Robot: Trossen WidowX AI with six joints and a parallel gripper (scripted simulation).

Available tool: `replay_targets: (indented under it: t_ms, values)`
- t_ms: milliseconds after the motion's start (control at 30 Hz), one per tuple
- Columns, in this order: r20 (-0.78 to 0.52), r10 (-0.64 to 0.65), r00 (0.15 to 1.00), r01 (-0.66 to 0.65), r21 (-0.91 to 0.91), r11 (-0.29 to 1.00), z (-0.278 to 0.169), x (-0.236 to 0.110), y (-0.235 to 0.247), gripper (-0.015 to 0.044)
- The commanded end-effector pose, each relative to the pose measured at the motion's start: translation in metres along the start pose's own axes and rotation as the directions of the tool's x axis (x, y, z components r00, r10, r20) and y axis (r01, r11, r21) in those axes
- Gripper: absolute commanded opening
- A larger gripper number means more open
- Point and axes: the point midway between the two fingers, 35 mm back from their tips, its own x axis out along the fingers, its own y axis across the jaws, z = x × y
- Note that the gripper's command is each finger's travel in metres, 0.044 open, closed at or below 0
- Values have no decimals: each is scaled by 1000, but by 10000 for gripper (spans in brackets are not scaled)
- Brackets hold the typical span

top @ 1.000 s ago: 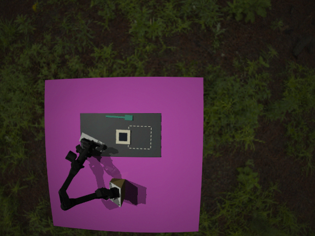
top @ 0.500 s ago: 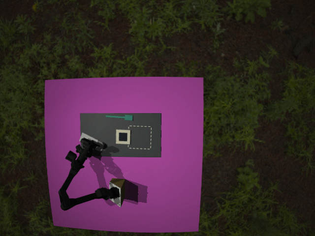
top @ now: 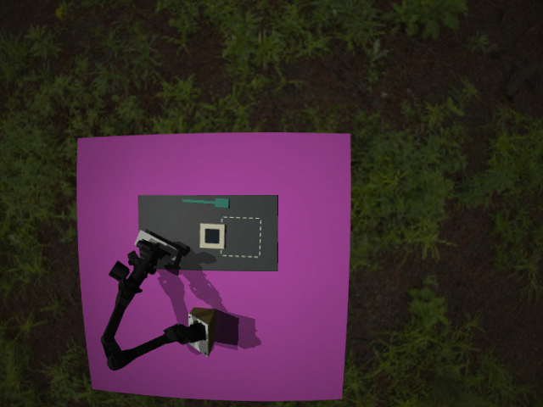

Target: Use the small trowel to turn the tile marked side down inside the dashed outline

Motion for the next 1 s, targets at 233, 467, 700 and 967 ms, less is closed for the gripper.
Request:
replay_targets:
  t_ms: [233, 467, 700, 967]
  values:
    - [19, -14, 1000, 14, 5, 1000, 4, -14, -17, 0]
    - [76, 9, 997, -8, -11, 1000, -1, 9, -25, 0]
    - [144, 26, 989, -21, -38, 999, -10, 30, -34, 0]
    - [226, 36, 974, -19, -80, 997, -23, 48, -47, 0]
